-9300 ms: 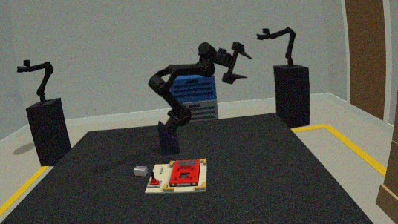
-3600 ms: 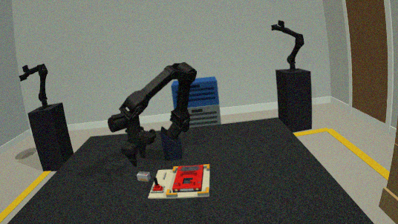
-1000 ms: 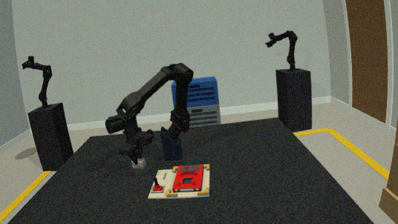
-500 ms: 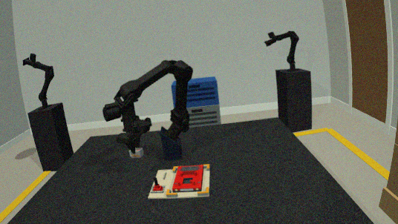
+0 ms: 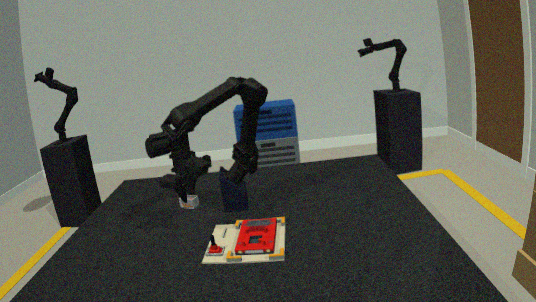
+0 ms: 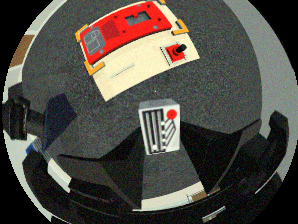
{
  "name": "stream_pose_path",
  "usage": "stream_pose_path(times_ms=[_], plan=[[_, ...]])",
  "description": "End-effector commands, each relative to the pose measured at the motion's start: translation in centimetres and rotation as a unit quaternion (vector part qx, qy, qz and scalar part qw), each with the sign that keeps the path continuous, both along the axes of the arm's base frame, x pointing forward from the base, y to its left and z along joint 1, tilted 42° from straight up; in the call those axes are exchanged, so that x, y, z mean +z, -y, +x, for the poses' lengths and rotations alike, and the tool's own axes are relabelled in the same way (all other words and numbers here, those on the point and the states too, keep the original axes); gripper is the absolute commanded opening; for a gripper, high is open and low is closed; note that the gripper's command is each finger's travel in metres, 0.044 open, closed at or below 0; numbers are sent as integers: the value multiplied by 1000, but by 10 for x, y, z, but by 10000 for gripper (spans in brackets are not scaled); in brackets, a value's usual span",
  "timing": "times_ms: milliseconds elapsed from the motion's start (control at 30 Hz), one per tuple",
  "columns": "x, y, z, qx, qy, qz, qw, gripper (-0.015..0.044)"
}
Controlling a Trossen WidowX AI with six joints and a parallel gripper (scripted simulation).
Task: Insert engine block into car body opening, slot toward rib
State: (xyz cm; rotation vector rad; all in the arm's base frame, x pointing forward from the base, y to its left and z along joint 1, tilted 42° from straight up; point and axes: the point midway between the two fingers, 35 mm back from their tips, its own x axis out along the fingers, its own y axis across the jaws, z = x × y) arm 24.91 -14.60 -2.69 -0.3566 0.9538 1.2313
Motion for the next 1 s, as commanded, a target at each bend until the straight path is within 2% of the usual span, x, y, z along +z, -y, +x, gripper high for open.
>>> stream_pose_path(times_ms=[0, 967], plan=[[4, -7, 8, -30, -19, -3, 999, 0], [29, -75, 56, -235, -178, 0, 956, 0]])
